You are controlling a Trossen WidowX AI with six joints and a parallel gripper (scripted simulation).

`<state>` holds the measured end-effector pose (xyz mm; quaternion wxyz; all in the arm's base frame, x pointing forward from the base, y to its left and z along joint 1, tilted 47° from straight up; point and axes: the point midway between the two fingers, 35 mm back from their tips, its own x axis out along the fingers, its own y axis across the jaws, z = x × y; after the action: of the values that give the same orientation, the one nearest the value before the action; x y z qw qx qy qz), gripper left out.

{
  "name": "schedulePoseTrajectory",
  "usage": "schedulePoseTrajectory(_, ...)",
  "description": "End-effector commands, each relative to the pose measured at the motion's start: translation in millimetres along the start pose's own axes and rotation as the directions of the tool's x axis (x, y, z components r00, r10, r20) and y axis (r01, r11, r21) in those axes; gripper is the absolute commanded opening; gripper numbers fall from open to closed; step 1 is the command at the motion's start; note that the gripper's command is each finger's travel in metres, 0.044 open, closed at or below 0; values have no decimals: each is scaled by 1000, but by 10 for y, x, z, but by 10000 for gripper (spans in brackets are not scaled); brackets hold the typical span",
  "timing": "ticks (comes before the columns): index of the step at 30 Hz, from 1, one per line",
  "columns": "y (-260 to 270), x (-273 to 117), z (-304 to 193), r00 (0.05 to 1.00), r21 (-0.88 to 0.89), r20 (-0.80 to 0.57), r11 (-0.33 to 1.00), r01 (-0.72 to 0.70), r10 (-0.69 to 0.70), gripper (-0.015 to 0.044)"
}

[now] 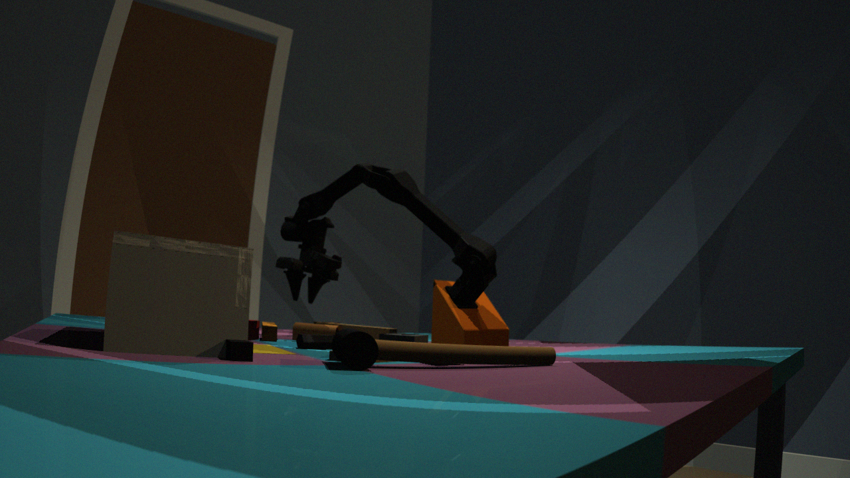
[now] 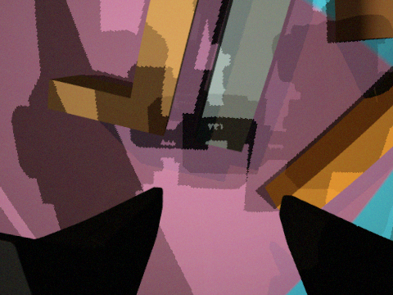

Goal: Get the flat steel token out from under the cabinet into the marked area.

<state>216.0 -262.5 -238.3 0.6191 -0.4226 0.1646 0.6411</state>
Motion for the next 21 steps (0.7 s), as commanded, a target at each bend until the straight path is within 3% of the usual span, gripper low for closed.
schedulePoseTrajectory(1, 4, 3, 5, 1000, 2, 1, 1000, 4, -4, 217)
schedulePoseTrajectory(10, 3, 1, -2, 1000, 0, -2, 1000, 0, 0, 0)
schedulePoseTrajectory(17, 4, 3, -1, 1000, 0, -1, 1000, 0, 0, 0)
schedulePoseTrajectory(21, -226, -36, 165, 1000, -33, 16, 999, -8, 9, 105)
